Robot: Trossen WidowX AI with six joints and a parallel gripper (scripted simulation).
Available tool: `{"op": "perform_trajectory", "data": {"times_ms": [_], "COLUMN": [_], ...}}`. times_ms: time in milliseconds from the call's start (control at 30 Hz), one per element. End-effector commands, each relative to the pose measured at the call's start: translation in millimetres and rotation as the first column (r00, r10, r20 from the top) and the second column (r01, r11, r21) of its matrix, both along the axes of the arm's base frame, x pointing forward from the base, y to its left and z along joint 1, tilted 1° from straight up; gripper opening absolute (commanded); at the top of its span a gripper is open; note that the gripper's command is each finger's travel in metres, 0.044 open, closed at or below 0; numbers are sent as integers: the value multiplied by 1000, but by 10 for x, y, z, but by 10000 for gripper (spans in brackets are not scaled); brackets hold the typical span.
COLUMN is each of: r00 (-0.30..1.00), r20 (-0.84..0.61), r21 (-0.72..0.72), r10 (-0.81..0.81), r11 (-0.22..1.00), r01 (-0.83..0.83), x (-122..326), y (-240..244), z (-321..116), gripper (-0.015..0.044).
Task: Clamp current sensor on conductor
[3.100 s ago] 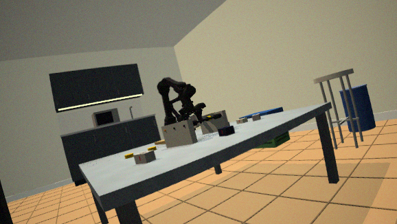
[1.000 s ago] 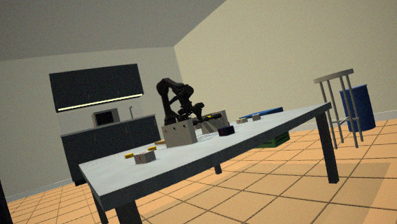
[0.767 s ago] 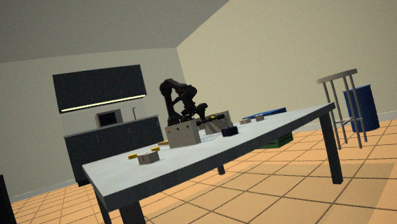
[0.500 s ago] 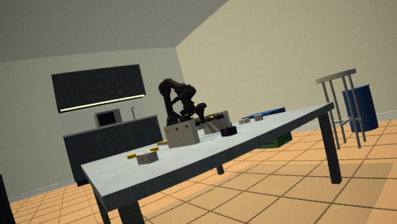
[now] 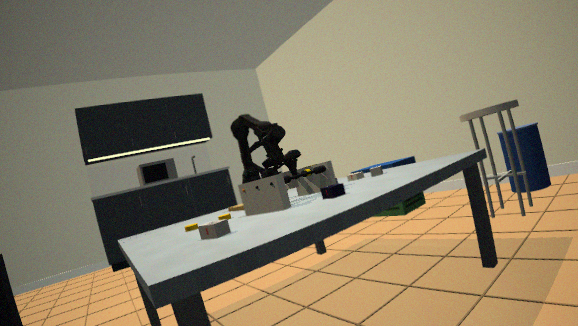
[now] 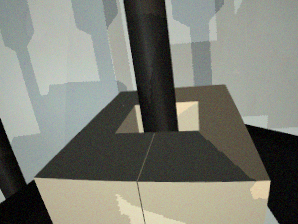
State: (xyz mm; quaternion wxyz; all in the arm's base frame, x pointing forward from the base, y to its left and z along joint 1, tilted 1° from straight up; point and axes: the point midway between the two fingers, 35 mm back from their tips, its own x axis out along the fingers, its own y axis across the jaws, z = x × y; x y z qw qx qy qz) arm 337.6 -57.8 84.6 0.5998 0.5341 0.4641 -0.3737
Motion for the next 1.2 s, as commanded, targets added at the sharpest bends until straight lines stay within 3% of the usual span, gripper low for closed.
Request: {"op": "perform_trajectory", "data": {"times_ms": [0, 433, 667, 967, 1167], "r00": [1000, 1000, 1000, 1000, 1000], "r20": [0, 0, 0, -1, -26], "r21": [0, 0, 0, 0, -5], "r10": [0, 0, 0, 0, 6], "r11": [1000, 1000, 1000, 1000, 1000], "r01": [0, 0, 0, 0, -7], "x": [0, 0, 0, -1, -171], "y": [0, 0, 0, -2, -29], "z": [1, 1, 1, 24, 815], "gripper": [269, 269, 440, 440, 440]}}
